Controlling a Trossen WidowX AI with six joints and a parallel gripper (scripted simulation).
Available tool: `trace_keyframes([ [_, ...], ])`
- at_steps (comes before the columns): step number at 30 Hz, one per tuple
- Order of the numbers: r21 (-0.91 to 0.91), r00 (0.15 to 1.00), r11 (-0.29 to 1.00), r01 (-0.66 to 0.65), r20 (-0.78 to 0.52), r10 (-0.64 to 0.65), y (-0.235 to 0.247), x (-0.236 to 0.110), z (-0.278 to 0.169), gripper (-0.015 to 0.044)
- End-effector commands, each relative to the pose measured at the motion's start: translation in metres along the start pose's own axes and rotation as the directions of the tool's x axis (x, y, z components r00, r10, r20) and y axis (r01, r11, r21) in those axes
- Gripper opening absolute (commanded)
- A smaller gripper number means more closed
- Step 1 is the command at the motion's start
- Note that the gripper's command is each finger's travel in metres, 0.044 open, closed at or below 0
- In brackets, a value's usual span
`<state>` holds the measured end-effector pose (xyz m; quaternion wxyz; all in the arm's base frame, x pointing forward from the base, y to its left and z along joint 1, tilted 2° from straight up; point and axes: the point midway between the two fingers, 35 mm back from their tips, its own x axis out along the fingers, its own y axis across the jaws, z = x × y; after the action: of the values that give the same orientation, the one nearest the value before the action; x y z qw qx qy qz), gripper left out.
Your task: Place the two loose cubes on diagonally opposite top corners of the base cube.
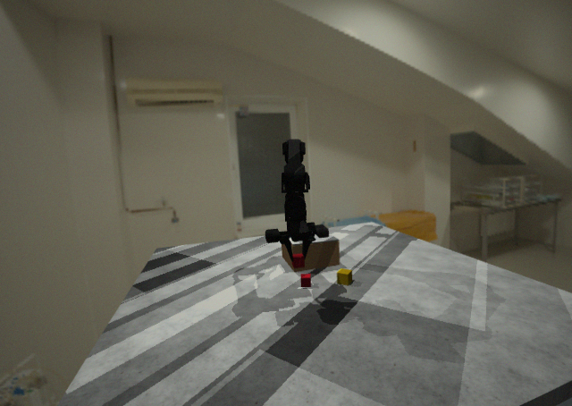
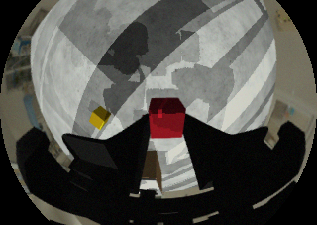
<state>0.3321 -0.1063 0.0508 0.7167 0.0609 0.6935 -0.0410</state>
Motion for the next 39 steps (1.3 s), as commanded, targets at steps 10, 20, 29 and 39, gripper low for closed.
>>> trace_keyframes([
  [10,-0.335,1.000,0.942,-0.003,0.000,0.003,0.043,0.007,-0.004,0.0105],
  [20,-0.562,1.000,0.827,-0.005,-0.001,0.005,0.075,0.012,-0.009,0.0105],
  [29,-0.735,1.000,0.678,-0.006,-0.001,0.007,0.102,0.017,-0.017,0.0105],
  [39,-0.882,1.000,0.471,-0.007,-0.002,0.010,0.132,0.022,-0.028,0.0105],
])
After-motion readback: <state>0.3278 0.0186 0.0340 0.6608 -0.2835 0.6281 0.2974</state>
